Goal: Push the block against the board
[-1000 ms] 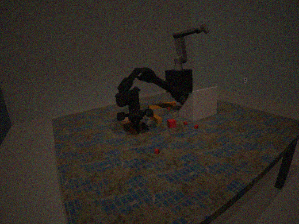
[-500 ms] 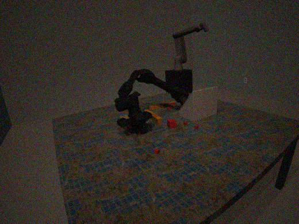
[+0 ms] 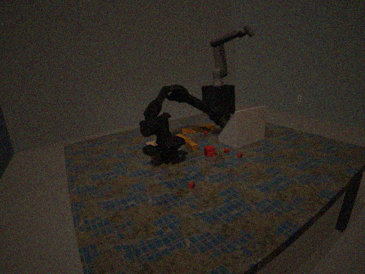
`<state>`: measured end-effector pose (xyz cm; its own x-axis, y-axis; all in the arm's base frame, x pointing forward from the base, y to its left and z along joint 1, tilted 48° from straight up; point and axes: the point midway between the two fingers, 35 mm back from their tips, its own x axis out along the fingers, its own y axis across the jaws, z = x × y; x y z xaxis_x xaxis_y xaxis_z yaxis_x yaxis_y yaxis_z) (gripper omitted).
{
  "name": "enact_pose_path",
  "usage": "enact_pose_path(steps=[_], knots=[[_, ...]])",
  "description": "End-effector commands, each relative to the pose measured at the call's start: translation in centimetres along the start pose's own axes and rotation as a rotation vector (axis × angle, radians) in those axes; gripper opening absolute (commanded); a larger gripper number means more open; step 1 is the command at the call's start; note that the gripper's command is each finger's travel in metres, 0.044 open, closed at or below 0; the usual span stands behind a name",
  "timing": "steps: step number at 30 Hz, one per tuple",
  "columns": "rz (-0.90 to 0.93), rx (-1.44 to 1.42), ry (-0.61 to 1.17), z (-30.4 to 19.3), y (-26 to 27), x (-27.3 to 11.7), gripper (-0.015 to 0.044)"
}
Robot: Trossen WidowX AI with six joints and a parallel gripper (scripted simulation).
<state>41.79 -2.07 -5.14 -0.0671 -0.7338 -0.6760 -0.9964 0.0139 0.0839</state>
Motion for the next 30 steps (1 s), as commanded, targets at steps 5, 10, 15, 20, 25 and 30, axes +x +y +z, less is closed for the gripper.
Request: enact_pose_path(steps=[5,10,15,20,25,30], knots=[[-0.003,0.003,0.003,-0.9,-0.1,0.0,0.0],[-0.003,0.003,0.003,-1.3,-0.2,0.0,0.0],[-0.003,0.003,0.002,-1.6,-0.2,0.0,0.0],[-0.003,0.003,0.002,-2.0,-0.2,0.0,0.0],[-0.003,0.003,0.002,-2.3,-0.2,0.0,0.0],[-0.003,0.003,0.002,-2.7,-0.2,0.0,0.0]])
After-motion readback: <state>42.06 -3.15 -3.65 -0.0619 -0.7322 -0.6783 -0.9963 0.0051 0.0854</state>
